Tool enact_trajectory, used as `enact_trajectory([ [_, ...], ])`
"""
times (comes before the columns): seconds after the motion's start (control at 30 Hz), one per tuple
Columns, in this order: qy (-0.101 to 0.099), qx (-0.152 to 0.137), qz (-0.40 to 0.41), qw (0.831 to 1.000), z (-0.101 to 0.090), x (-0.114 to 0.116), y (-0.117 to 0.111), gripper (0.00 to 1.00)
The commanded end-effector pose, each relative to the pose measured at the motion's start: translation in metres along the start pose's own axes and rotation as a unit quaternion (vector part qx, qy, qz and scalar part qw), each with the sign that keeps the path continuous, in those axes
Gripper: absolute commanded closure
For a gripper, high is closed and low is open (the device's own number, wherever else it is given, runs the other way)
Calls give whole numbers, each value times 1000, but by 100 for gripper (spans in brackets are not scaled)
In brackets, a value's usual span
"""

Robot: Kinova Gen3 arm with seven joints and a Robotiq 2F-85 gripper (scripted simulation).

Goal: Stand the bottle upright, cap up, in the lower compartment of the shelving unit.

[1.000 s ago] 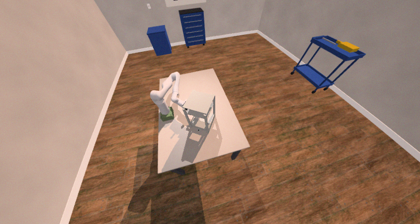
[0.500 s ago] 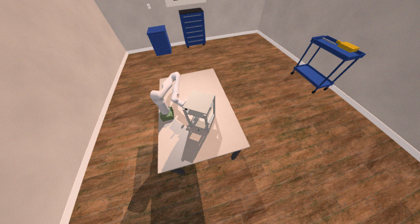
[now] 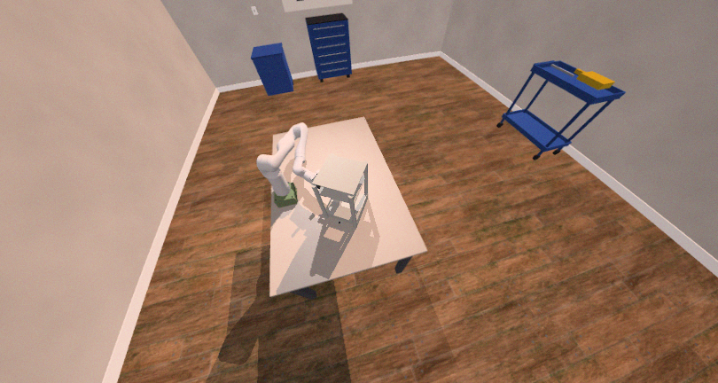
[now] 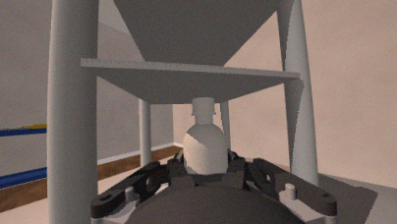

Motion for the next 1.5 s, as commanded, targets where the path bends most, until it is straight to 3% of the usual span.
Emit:
enact_trajectory([
  [0.0,0,1,0,1000,0,0,-1,100],
  [0.57,0,1,0,1000,-1,0,0,100],
  [1.07,0,1,0,1000,-1,-2,21,100],
  [1.47,0,1,0,1000,-1,-2,22,100],
])
Point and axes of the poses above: the point where the finger pads meet when closed, its own z axis out along the fingers, its own x axis across the jaws, y = z × x, the point moved 6 cm from there along -z, back along the fingers, and after that the axes turned 6 degrees about -z, right-handed, at the moved point
